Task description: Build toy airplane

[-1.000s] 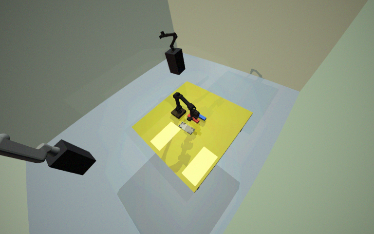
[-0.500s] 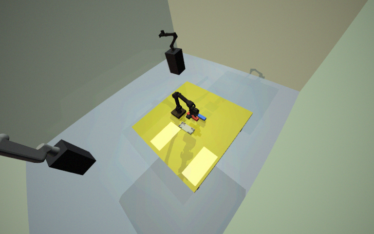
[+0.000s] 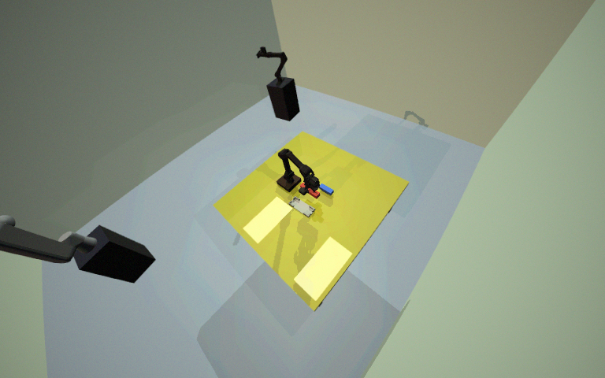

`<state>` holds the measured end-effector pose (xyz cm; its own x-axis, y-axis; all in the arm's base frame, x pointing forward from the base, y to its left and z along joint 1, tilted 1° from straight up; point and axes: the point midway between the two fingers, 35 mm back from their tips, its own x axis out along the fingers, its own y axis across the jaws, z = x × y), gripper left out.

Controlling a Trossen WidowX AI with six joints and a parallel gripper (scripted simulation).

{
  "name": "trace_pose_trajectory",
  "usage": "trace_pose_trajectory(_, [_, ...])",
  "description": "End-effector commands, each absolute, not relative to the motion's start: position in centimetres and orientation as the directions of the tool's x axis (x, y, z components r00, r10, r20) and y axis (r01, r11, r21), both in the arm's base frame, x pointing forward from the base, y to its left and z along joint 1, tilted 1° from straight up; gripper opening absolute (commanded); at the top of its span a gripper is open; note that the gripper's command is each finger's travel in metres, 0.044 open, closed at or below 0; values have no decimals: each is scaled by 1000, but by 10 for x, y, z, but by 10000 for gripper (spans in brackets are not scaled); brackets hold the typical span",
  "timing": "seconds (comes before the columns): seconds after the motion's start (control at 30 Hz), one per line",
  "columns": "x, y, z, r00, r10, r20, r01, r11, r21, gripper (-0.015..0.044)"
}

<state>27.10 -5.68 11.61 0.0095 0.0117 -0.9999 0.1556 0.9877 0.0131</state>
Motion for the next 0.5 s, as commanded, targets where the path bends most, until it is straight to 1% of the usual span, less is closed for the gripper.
trace_pose_trajectory(0.0, [270,-68,111,14,12,-1000,152,988,14,0])
trace_pose_trajectory(0.47, [262,-109,90,12,7,-1000,148,989,9,0])
